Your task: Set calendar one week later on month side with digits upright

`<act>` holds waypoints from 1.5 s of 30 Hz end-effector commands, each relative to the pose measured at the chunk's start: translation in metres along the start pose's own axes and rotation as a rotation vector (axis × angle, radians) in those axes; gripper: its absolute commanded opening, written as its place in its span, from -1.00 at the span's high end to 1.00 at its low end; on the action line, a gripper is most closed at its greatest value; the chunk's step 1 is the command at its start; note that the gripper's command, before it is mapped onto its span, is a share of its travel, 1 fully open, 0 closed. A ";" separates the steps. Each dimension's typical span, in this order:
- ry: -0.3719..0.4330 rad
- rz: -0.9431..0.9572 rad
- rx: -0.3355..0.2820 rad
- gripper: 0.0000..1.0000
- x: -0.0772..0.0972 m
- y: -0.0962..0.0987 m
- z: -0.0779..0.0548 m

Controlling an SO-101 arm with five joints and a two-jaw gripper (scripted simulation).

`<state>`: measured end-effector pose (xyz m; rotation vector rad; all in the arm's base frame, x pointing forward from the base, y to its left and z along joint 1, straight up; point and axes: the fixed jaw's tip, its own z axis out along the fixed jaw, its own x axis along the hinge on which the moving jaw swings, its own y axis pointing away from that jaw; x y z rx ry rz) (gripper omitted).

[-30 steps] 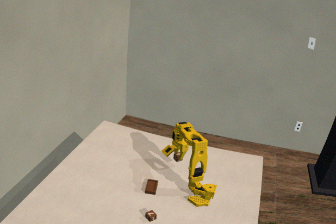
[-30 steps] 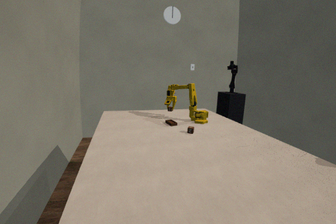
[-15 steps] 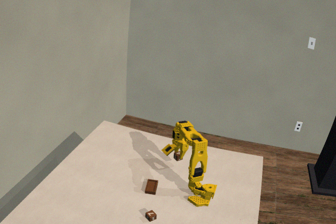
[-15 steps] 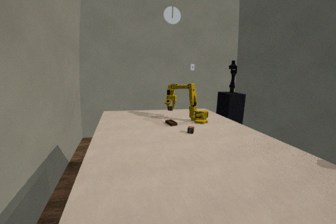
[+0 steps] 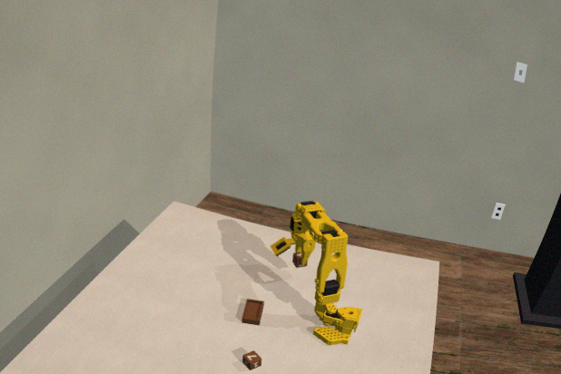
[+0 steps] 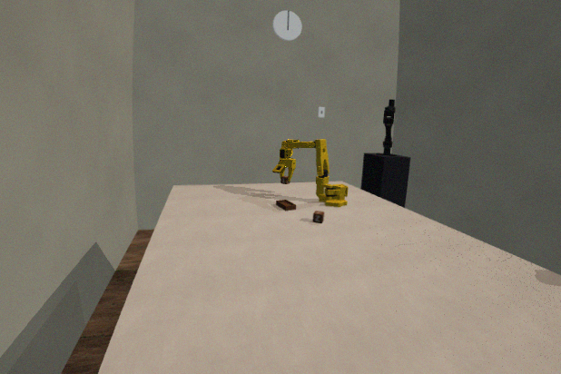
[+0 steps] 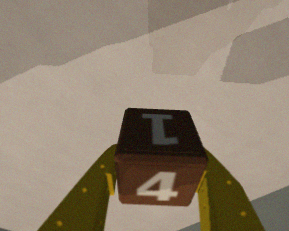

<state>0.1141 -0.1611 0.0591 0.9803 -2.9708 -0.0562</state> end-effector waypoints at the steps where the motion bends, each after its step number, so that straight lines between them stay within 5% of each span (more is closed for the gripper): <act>1: -0.004 0.140 0.065 1.00 0.004 -0.003 -0.010; 25: -0.035 1.186 0.060 1.00 0.023 0.010 -0.004; 45: -0.052 1.738 0.053 1.00 0.034 0.016 -0.001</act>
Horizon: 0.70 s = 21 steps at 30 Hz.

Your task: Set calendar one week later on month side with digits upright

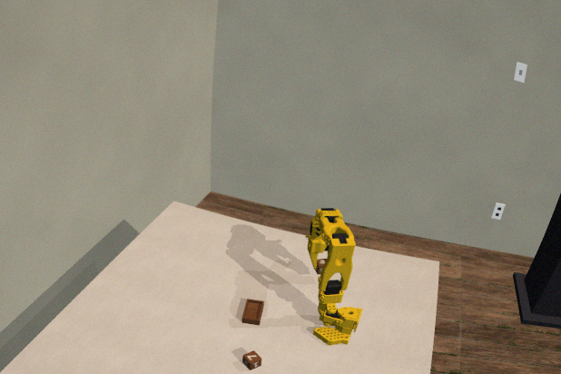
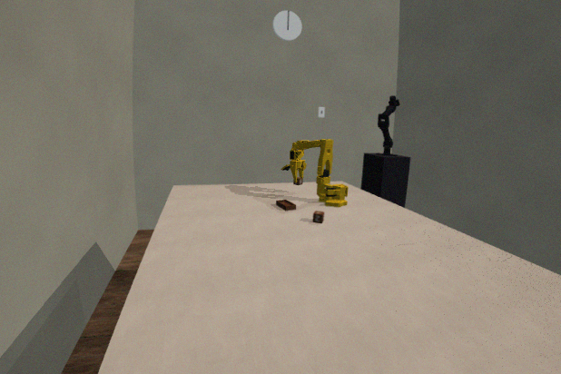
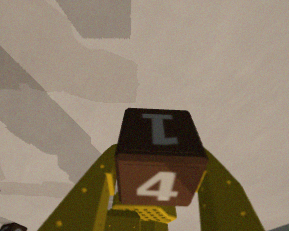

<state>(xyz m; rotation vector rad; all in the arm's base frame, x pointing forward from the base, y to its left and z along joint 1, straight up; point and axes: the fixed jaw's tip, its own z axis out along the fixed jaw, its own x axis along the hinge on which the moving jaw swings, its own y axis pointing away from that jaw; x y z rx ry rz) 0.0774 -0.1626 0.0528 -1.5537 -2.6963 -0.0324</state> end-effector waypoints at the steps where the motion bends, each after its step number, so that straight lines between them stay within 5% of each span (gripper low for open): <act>1: -0.063 0.074 0.005 1.00 -0.004 -0.003 -0.008; 21: -0.064 0.155 0.003 1.00 -0.004 -0.005 -0.007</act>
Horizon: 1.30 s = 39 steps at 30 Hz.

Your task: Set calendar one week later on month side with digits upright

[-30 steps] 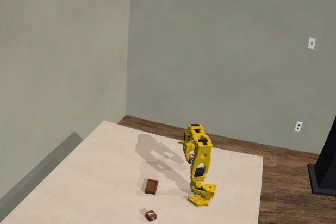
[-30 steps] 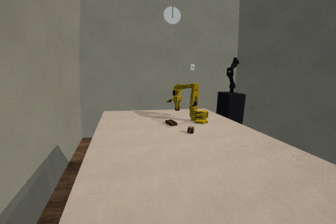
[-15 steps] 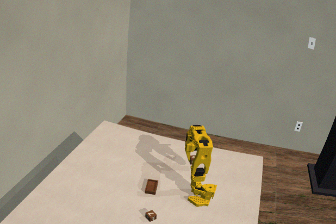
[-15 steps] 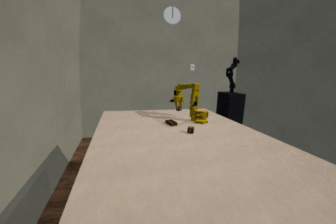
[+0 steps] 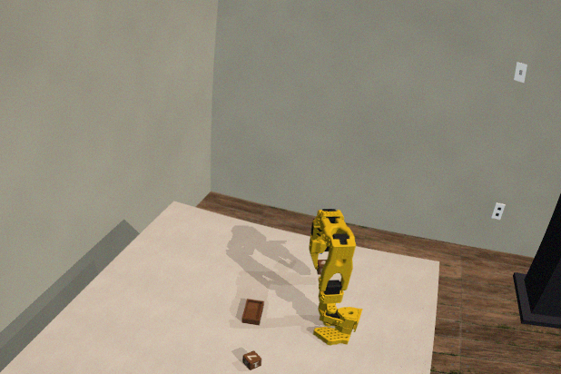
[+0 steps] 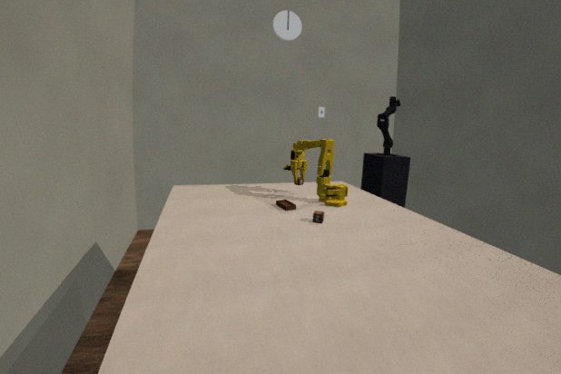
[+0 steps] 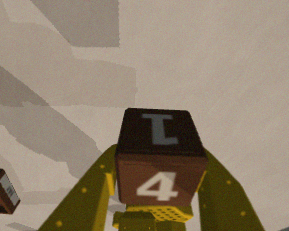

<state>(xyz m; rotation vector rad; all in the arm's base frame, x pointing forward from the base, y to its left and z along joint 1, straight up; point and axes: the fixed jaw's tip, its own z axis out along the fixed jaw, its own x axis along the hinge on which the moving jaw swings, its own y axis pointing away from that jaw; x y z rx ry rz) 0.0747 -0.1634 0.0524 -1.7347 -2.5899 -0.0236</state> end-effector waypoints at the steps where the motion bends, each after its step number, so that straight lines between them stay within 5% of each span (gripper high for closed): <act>1: -0.056 0.020 -0.001 1.00 -0.005 -0.002 -0.008; 39: -0.081 0.038 -0.002 1.00 -0.005 -0.002 -0.007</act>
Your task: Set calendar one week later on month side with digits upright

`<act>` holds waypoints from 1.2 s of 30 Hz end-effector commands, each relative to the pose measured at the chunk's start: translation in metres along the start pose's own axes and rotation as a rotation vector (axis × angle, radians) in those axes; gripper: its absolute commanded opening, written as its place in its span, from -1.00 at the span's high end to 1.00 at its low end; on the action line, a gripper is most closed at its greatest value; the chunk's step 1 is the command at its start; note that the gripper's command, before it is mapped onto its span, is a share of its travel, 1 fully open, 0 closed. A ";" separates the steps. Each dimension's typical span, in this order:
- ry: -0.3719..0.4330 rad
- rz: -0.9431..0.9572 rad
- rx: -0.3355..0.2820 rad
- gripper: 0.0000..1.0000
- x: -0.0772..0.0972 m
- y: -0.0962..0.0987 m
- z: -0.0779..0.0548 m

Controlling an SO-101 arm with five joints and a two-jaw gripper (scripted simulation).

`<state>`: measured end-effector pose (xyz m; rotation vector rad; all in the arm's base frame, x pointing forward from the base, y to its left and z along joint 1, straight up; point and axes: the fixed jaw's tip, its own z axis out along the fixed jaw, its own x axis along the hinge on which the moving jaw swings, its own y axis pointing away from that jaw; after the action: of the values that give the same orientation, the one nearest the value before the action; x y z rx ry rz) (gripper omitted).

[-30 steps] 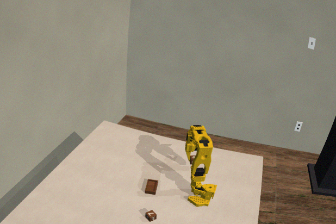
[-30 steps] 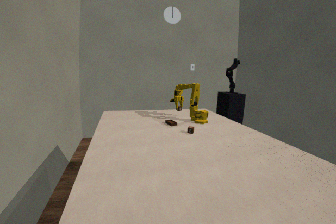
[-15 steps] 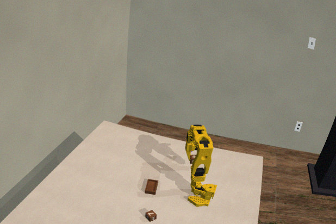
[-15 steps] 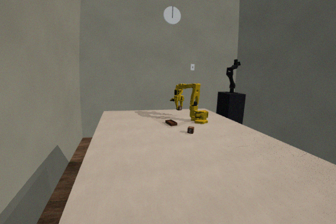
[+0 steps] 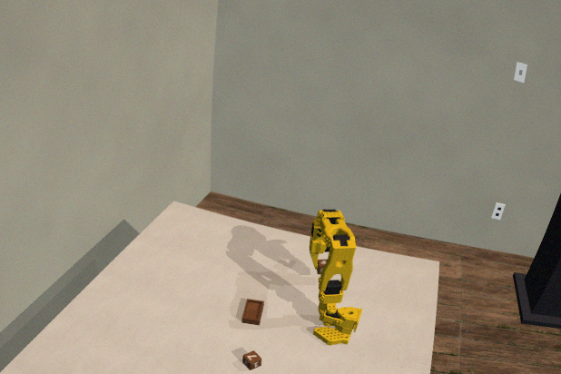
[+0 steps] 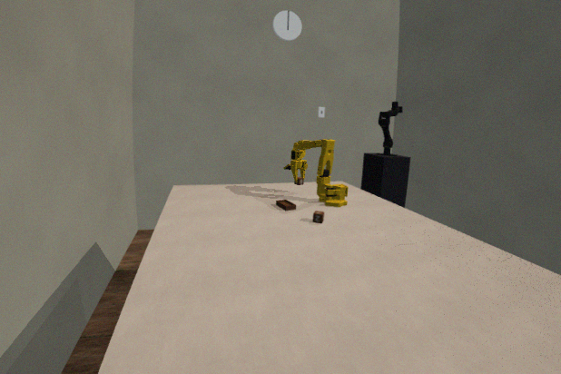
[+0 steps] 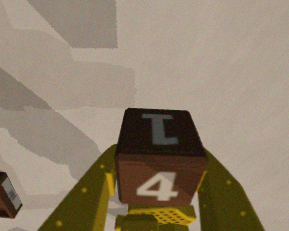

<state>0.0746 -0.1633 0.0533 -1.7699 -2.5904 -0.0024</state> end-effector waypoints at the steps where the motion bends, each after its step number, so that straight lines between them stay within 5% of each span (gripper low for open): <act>1: -0.057 0.020 -0.002 1.00 -0.006 -0.002 -0.005; 36: -0.057 0.020 -0.002 1.00 -0.006 -0.002 0.007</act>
<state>0.0753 -0.1651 0.0434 -1.7807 -2.6062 0.0177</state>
